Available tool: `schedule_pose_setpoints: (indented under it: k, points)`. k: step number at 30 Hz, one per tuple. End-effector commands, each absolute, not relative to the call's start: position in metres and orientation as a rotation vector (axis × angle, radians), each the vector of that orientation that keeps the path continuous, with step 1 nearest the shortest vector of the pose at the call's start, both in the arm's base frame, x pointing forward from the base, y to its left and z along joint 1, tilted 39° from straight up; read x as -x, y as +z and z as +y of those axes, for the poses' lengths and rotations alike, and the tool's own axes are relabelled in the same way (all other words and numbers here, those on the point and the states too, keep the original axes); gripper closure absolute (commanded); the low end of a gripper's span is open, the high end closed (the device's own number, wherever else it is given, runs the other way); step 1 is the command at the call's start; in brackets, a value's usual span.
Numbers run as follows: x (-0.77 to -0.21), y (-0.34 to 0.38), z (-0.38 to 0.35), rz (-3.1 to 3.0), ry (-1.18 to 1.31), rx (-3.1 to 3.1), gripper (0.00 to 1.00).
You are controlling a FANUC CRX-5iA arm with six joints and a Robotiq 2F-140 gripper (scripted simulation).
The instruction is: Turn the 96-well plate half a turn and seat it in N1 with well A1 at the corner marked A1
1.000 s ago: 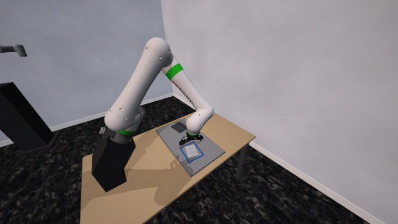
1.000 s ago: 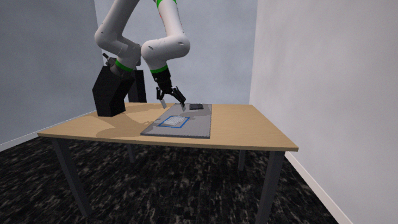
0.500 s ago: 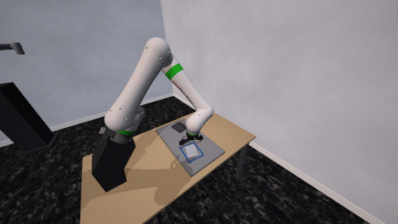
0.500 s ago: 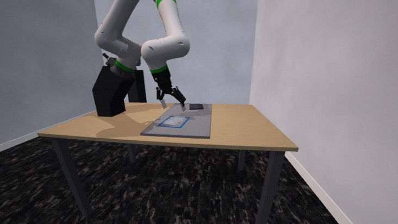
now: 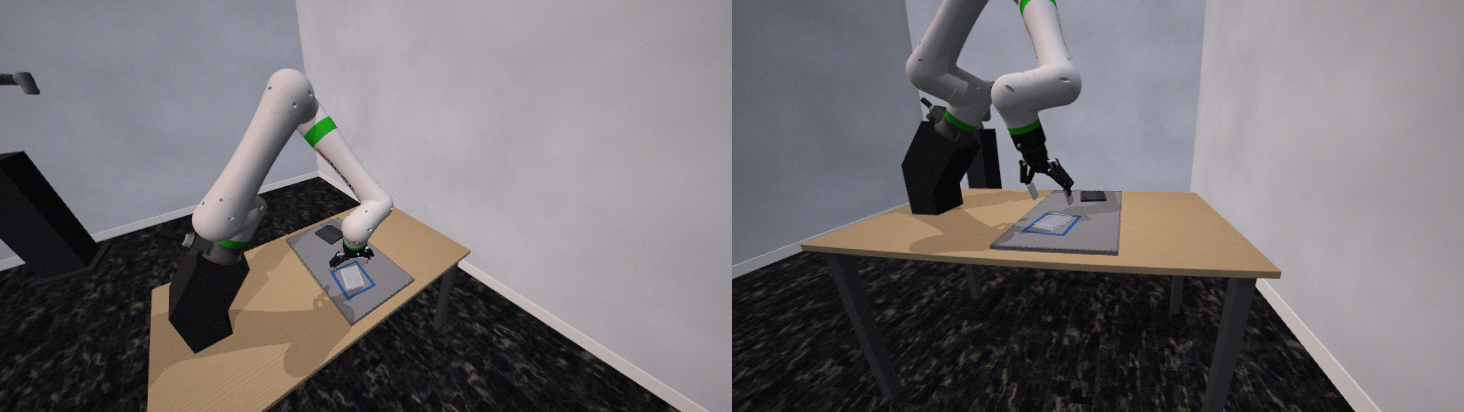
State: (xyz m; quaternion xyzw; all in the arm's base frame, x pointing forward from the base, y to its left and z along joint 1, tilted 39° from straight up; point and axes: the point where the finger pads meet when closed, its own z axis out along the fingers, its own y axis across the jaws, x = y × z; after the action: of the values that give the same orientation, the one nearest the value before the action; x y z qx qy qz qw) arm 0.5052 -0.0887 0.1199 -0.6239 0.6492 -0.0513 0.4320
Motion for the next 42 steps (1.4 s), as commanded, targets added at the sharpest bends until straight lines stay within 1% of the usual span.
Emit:
schedule_pose_setpoints:
  k: [1,42]
  points:
    - [-0.505,0.120,-0.089,1.618,-0.128,1.555,0.00]
    - [-0.543,0.074,-0.085,1.618,-0.128,1.555,0.00]
